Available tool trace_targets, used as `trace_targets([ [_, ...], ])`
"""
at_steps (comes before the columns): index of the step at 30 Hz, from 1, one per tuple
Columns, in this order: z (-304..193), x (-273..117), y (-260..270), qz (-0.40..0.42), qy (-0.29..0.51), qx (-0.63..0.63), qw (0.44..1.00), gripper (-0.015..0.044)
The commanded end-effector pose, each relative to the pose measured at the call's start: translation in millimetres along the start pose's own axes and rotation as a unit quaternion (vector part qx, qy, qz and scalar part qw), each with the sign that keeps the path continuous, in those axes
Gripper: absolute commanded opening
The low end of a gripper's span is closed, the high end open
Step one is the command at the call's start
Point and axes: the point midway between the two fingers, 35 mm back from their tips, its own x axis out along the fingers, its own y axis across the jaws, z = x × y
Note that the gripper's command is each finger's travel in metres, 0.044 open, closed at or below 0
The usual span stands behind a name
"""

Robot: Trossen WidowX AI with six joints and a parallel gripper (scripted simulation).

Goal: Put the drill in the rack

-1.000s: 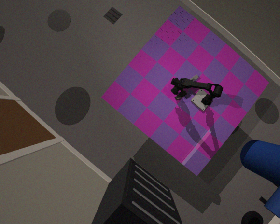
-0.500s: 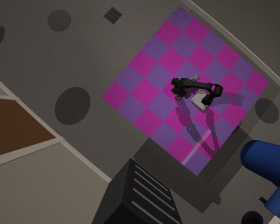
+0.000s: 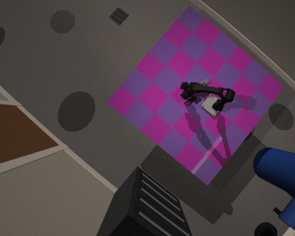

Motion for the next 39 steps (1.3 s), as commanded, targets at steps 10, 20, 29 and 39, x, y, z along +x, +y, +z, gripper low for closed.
trace_targets([
  [10,0,-3,3,0.001,0.001,-0.002,1.0,0.0],
  [20,11,-3,1,0.001,0.001,-0.002,1.0,0.0],
  [29,25,-4,1,0.001,0.0,-0.002,1.0,0.0],
  [39,39,-5,2,0.001,-0.001,-0.002,1.0,0.0],
])
